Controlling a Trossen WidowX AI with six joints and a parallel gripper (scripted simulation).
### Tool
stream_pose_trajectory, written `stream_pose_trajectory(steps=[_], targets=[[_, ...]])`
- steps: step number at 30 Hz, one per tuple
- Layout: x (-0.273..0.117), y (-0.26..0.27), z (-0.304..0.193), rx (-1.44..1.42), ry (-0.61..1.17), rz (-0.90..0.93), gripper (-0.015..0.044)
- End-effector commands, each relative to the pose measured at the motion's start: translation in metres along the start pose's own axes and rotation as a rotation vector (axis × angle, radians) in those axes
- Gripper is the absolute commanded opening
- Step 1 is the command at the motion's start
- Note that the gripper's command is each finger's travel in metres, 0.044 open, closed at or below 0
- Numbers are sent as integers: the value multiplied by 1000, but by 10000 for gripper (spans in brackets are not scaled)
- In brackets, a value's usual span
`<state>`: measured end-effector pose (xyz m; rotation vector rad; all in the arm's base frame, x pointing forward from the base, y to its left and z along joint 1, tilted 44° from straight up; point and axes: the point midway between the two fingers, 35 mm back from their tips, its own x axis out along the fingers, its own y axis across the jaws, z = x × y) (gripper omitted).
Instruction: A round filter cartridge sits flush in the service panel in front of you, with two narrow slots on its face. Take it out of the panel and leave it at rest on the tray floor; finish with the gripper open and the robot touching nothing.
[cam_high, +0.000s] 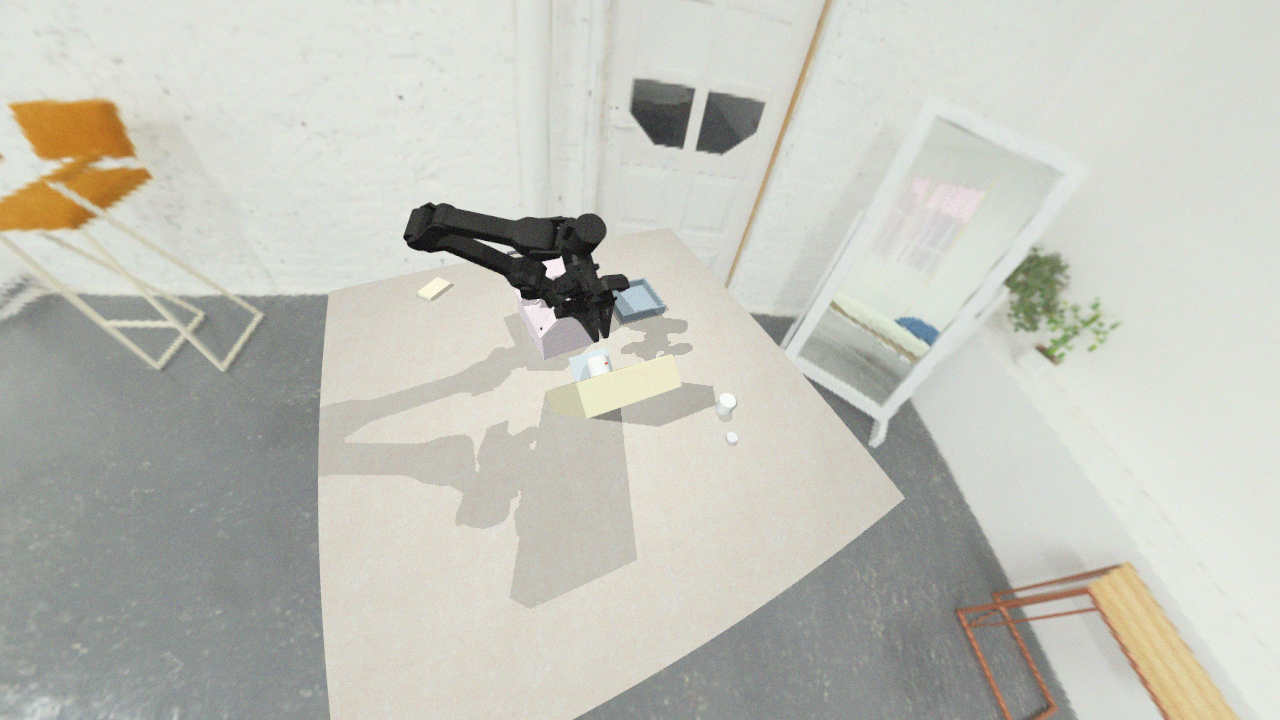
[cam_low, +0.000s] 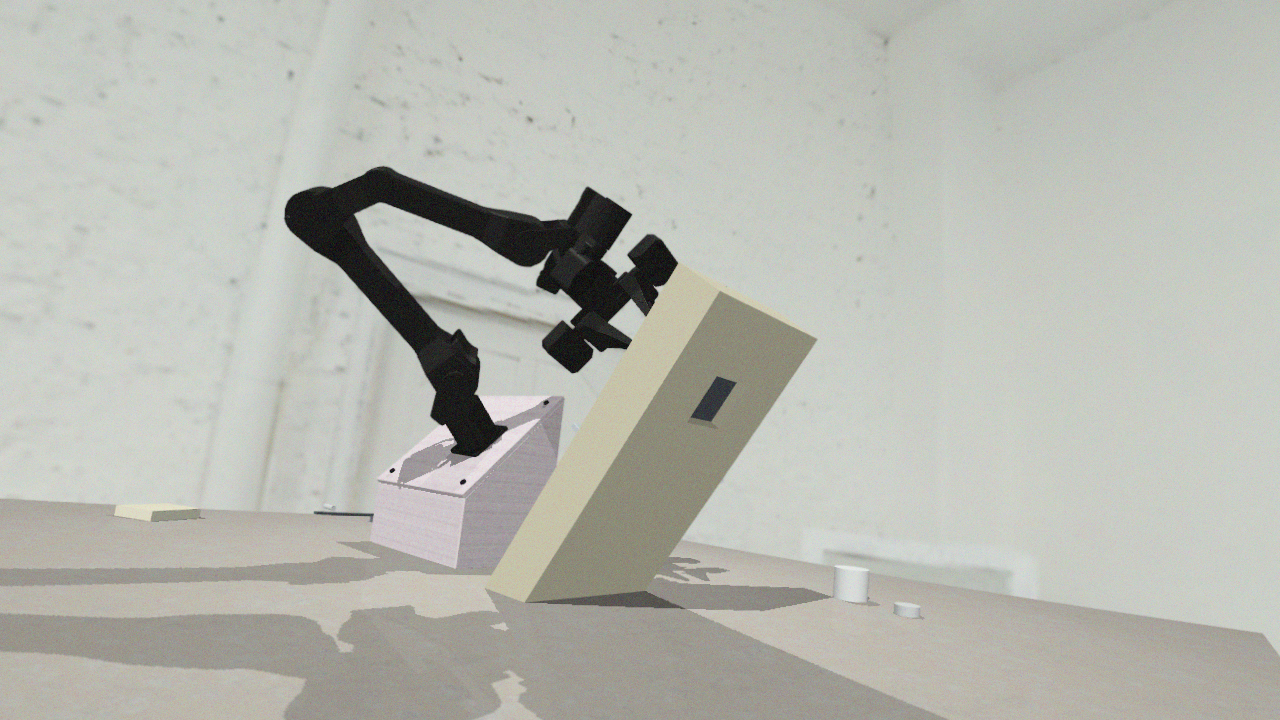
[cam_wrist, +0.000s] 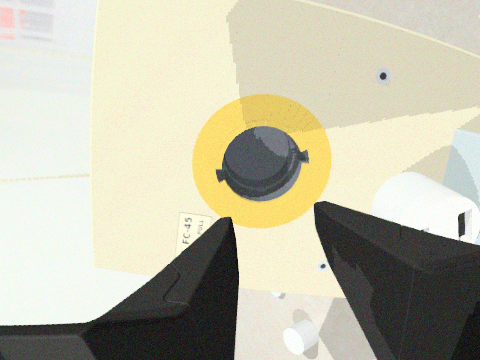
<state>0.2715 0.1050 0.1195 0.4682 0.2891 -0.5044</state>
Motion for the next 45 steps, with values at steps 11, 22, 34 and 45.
stream_pose_trajectory(steps=[11,22,34,45], targets=[[-38,48,15,-64,9,-6,383],[-1,-60,-30,-1209,371,-266,305],[6,-62,-31,-1209,373,-265,305],[23,-69,-35,-1208,374,-264,305]])
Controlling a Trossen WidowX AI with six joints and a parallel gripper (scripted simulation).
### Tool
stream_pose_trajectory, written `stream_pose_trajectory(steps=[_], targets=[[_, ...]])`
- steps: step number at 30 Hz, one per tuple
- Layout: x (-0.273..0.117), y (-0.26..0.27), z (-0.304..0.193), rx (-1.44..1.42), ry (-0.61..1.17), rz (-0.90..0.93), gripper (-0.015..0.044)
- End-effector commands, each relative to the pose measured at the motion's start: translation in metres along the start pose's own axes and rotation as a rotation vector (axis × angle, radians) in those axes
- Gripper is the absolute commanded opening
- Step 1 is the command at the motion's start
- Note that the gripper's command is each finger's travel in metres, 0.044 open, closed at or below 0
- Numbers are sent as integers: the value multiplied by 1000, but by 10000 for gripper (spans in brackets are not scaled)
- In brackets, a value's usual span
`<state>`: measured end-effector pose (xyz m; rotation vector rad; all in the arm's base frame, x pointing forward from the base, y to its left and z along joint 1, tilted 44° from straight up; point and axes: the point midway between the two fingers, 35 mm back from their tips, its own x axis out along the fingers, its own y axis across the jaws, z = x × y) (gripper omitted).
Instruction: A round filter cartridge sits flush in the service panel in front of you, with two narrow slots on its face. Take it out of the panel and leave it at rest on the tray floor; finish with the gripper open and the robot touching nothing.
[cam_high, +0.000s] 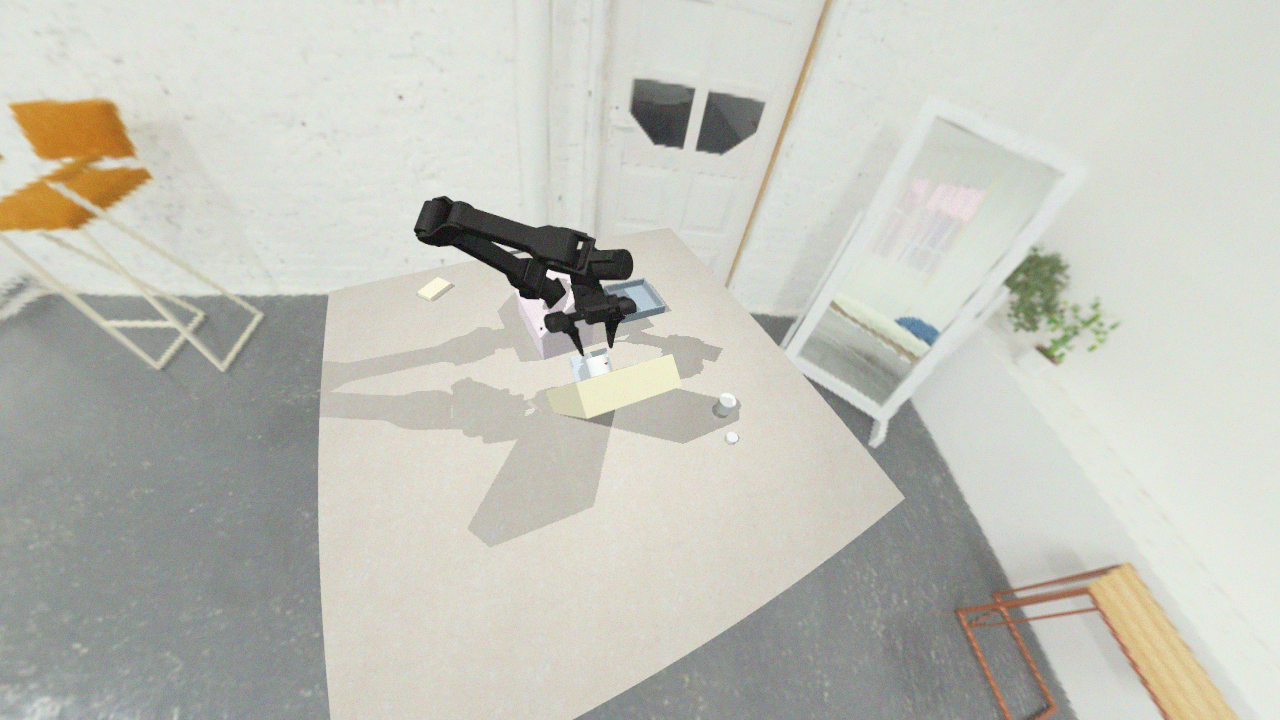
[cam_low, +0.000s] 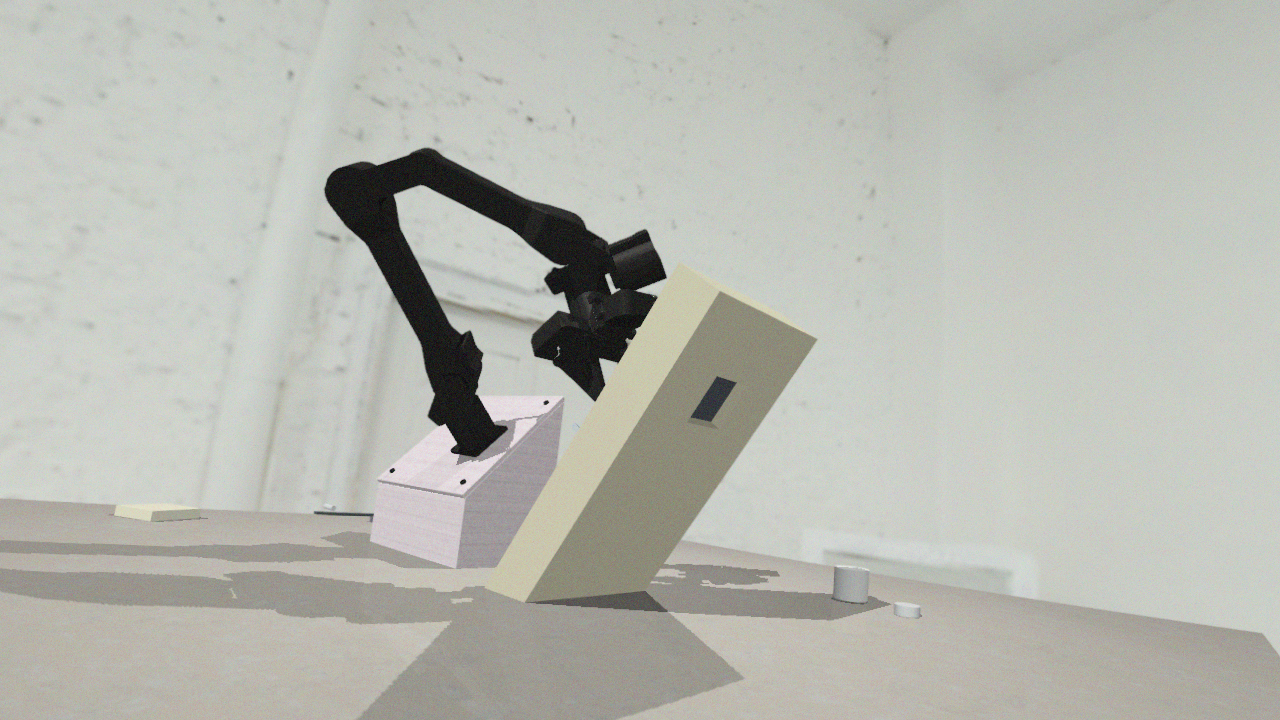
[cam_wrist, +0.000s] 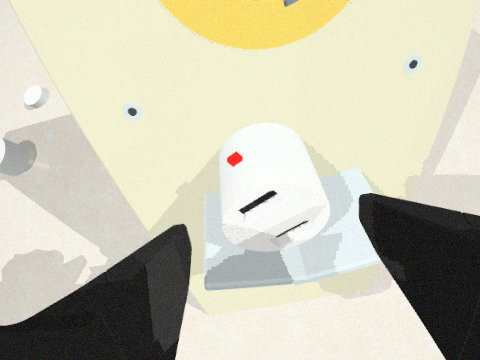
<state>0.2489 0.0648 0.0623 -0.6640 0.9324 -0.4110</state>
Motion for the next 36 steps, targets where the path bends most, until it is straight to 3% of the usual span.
stream_pose_trajectory(steps=[1,19,22,29,36], targets=[[8,0,-3,-11,7,0,305],[31,-2,-4,-11,4,-6,305],[29,-3,-1,0,-1,-7,226],[29,-3,-1,0,-1,-7,179],[25,-2,7,-1,-2,-6,0]])
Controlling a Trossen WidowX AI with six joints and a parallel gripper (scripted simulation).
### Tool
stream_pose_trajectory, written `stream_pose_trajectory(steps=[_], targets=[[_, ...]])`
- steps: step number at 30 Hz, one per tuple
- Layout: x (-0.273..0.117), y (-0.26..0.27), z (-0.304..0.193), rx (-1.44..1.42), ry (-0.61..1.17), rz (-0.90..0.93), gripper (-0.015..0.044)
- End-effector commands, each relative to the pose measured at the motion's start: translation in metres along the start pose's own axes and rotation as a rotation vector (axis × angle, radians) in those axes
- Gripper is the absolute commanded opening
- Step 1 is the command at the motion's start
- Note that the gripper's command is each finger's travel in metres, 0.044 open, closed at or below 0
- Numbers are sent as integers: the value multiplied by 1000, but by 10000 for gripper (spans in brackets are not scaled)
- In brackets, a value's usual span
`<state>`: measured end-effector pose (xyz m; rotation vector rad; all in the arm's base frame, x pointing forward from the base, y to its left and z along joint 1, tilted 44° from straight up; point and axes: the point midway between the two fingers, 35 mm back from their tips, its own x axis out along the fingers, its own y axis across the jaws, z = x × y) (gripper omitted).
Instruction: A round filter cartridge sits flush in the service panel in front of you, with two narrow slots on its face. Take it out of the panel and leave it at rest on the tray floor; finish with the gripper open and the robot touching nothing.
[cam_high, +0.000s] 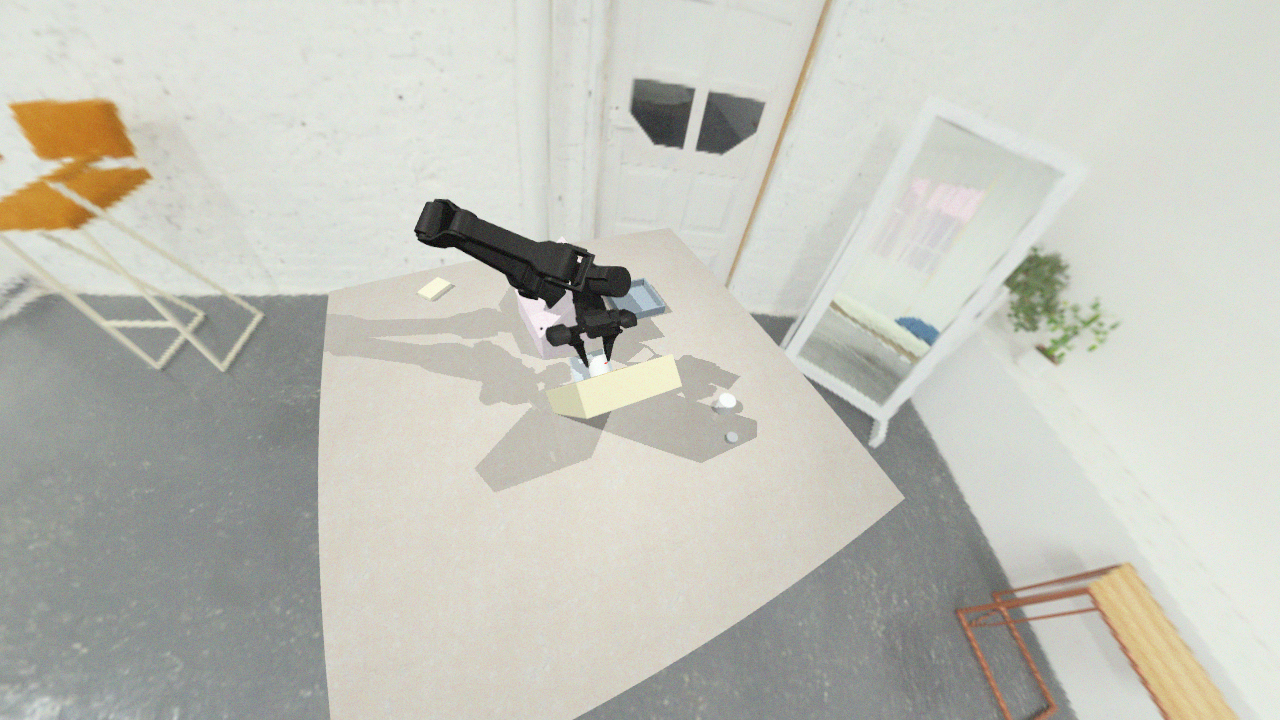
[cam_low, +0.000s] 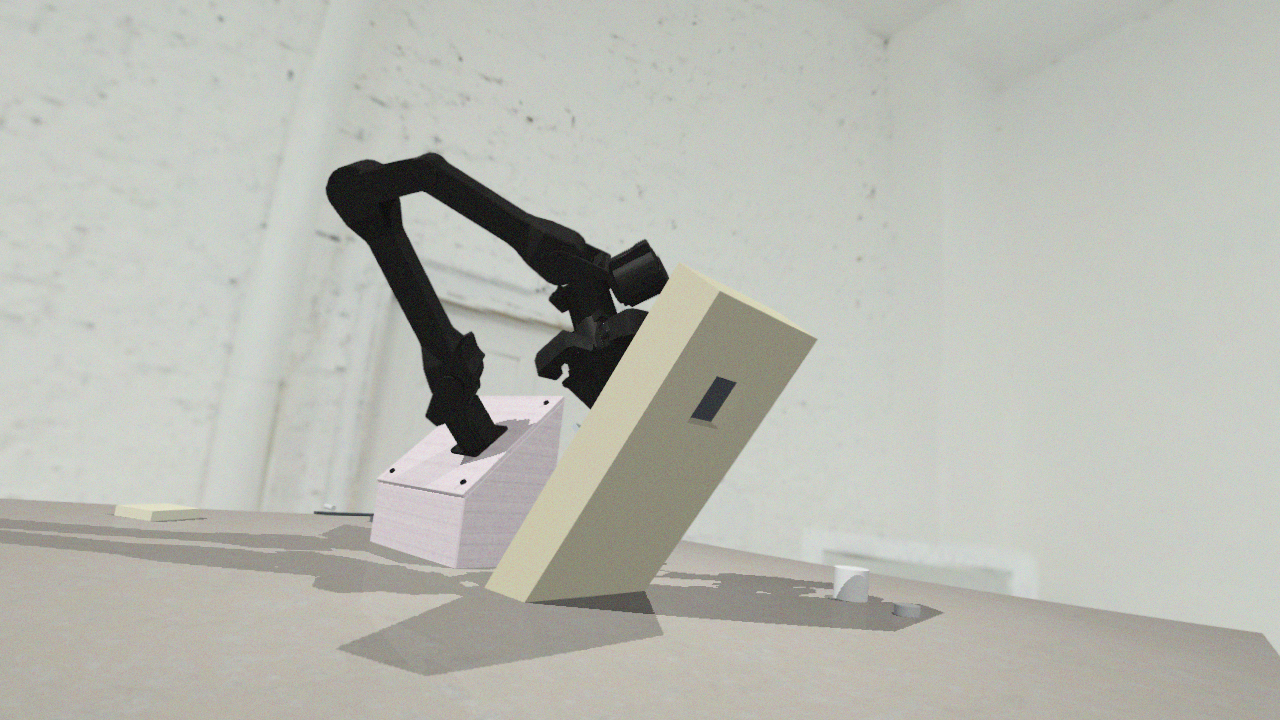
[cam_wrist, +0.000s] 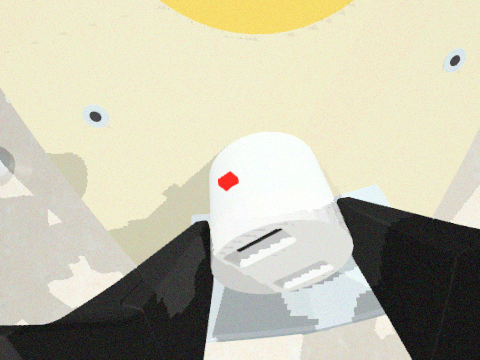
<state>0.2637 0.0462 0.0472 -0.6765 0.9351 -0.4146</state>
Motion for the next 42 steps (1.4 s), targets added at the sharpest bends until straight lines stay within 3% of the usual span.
stream_pose_trajectory(steps=[1,9,27,42], targets=[[-5,0,11,9,-4,2,0],[-16,2,23,8,-3,6,0],[-101,1,29,7,-1,5,0],[-94,63,31,9,-2,8,0]])
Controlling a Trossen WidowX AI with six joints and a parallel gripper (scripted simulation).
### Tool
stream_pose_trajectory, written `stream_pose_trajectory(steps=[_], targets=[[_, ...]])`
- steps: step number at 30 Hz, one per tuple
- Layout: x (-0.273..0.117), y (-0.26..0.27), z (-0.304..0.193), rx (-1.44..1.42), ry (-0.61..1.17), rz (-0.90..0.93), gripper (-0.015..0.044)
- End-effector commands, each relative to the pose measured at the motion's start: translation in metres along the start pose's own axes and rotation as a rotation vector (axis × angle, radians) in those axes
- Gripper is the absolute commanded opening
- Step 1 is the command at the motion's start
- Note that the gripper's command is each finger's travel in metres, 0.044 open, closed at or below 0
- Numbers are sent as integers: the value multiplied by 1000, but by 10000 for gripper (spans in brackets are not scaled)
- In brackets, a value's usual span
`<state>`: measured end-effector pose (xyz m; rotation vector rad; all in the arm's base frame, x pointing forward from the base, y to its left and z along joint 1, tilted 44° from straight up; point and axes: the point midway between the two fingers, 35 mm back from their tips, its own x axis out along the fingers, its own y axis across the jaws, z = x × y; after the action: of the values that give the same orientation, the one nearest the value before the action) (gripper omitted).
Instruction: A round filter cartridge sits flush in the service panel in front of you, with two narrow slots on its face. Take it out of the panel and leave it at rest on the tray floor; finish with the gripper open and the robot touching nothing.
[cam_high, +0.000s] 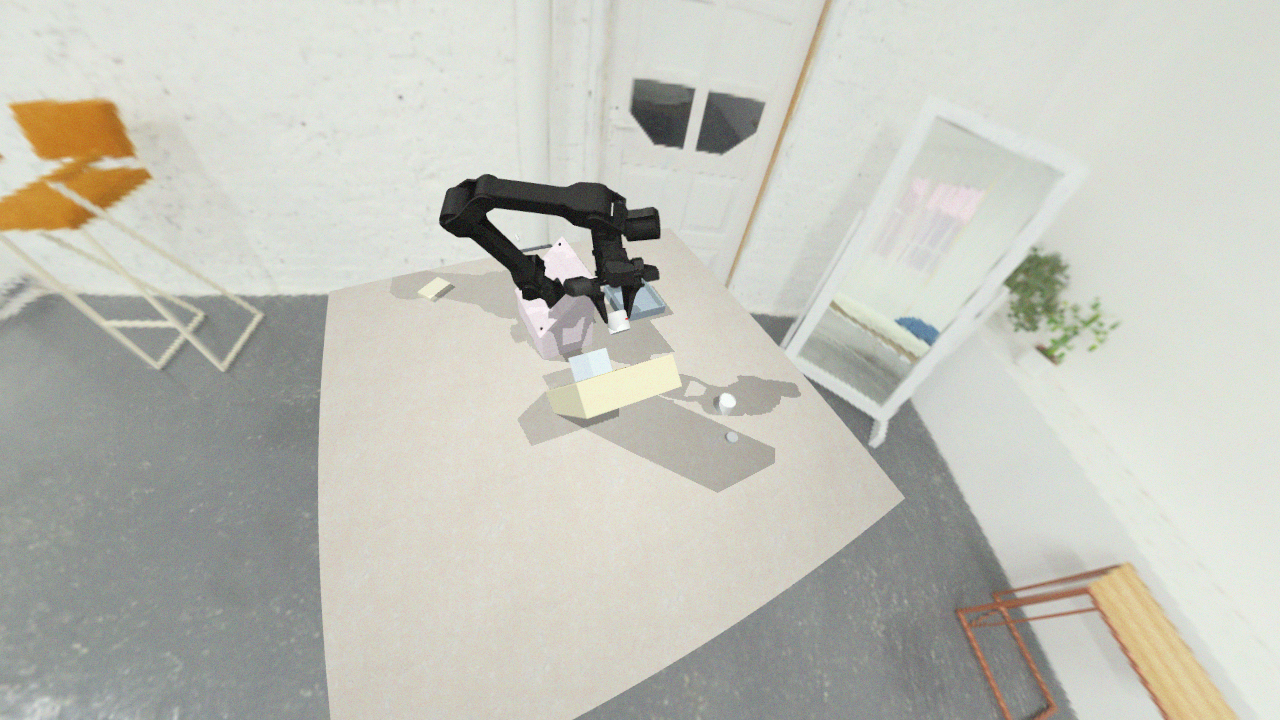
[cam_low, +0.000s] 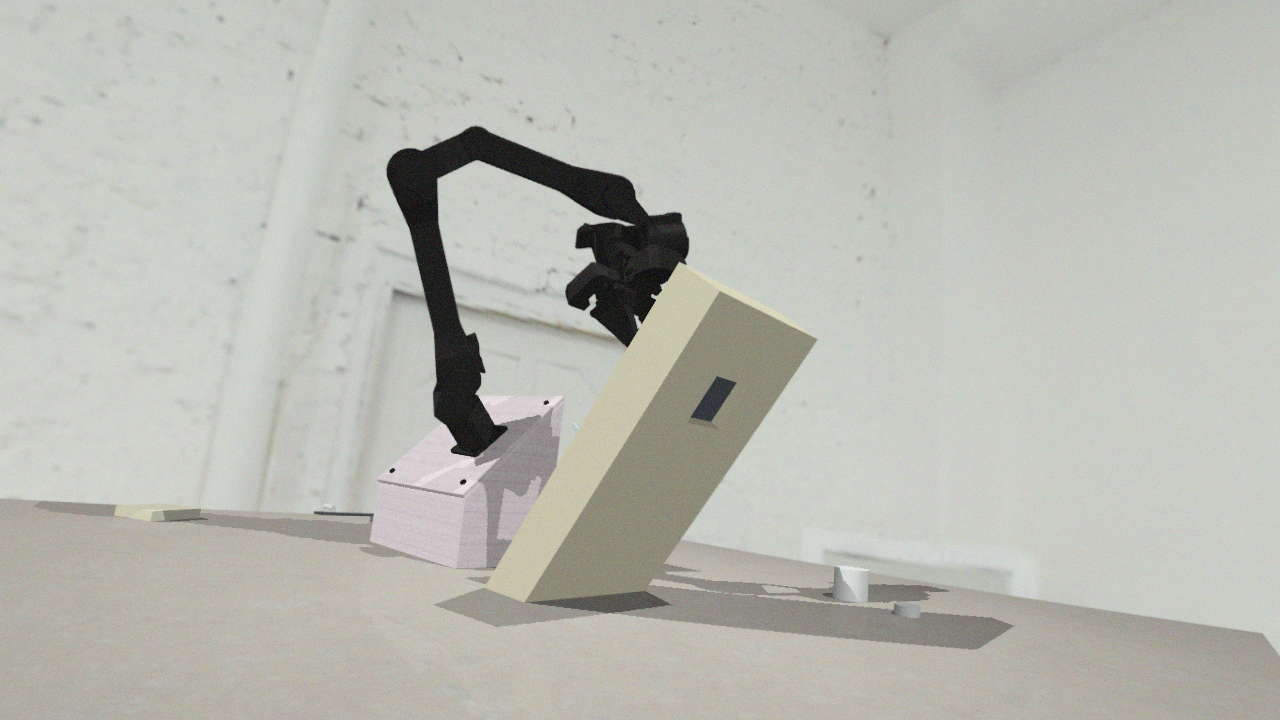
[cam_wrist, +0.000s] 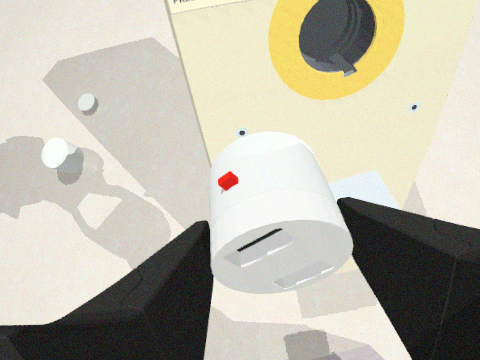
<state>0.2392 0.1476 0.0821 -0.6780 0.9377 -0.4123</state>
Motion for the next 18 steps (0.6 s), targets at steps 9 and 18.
stream_pose_trajectory(steps=[9,18], targets=[[4,37,-5,-24,3,16,0],[-16,103,-46,-379,36,223,0]])
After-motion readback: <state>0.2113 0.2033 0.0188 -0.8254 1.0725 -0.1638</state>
